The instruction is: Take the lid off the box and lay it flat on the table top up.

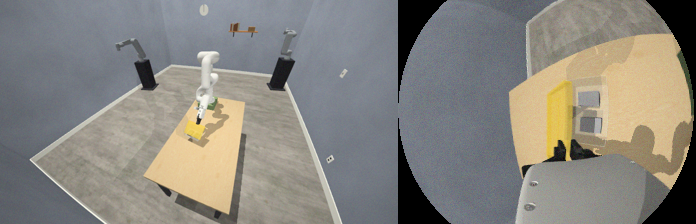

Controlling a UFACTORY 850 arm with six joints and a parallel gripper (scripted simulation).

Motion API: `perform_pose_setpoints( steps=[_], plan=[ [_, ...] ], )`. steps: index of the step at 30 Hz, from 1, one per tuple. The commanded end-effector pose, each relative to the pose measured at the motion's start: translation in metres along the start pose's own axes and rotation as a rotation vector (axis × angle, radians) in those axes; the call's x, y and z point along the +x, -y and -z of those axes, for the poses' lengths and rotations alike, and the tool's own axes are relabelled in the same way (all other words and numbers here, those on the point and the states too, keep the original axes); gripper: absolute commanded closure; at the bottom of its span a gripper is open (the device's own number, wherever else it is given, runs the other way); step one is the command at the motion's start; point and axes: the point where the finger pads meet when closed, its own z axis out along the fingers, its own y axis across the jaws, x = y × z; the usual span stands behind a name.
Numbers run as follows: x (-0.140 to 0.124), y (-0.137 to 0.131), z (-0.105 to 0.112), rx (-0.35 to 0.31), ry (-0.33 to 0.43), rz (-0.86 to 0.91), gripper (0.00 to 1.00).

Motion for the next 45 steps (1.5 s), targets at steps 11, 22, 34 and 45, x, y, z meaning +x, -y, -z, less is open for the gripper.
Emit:
perform_pose_setpoints(
  steps=[11, 22, 34, 45],
  plan=[
    [-0.043, -0.006, 0.007, 0.002, -0.002, 0.0, 1.0],
    [-0.079, -0.013, 0.012, 0.002, -0.002, 0.0, 1.0],
    [-0.118, -0.02, 0.018, 0.002, -0.002, 0.0, 1.0],
    [-0.146, -0.025, 0.022, 0.002, -0.002, 0.0, 1.0]
  ],
)
